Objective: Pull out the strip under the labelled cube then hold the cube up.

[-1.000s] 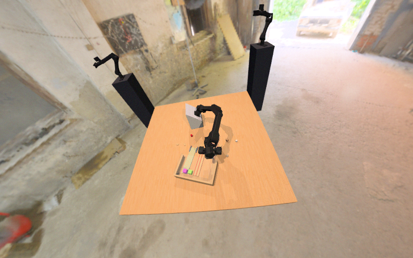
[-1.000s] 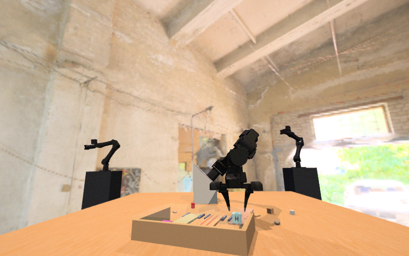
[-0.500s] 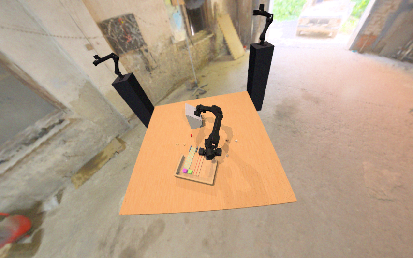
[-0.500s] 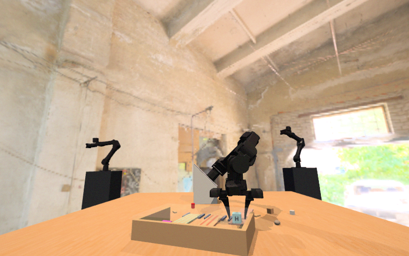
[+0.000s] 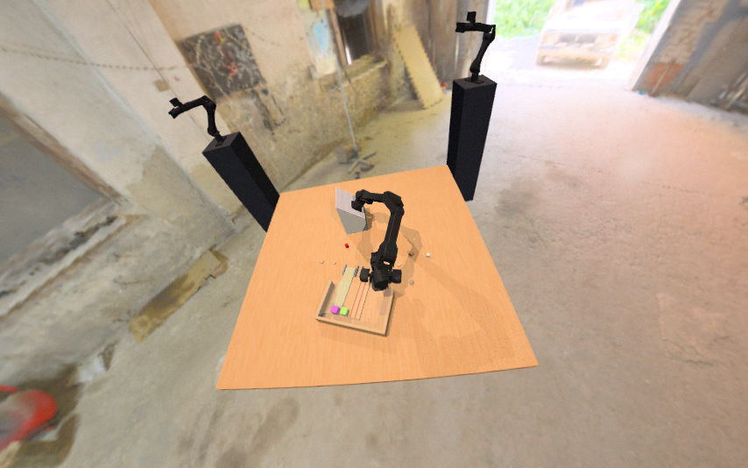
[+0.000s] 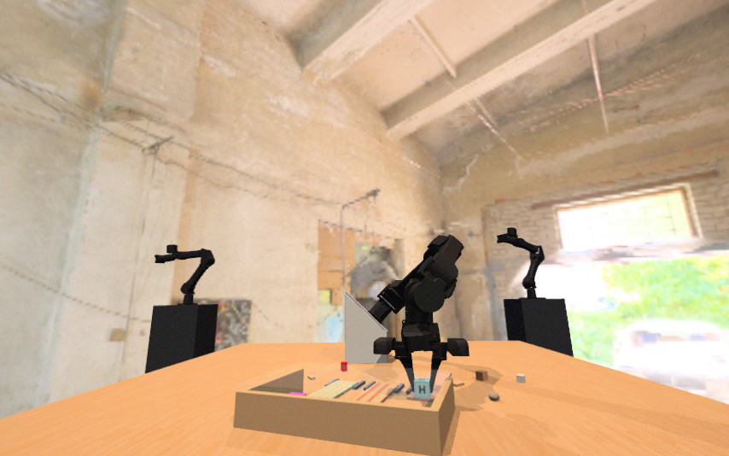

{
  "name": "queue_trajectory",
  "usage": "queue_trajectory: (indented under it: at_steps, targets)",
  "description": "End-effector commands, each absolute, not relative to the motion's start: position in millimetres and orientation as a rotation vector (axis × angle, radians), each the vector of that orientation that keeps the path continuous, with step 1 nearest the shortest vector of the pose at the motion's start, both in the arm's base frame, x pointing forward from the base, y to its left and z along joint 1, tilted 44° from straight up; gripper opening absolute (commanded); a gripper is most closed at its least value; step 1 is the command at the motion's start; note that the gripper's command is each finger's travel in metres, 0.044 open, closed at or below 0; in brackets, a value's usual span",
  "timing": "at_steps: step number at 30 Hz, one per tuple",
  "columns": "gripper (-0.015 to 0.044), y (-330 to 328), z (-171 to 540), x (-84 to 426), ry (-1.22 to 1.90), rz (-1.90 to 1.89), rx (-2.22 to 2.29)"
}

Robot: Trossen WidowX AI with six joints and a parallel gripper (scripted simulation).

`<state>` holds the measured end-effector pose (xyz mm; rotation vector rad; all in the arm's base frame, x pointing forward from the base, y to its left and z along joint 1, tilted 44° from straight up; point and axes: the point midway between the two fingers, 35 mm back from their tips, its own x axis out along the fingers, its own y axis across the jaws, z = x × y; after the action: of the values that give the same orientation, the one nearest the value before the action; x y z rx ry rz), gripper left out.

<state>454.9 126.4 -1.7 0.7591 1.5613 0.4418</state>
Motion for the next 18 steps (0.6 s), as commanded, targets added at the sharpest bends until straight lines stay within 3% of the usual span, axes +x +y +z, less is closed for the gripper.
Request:
queue_trajectory:
  at_steps: [1,4,18]
  targets:
    - [0.0079,126.2,-1.3,455.1,1.56,0.442,0.759]
    - [0.0,124.6,-0.4,453.2,1.561,0.442,0.759]
    - [0.0,94.3,16.2,408.7,1.567,0.439,0.765]
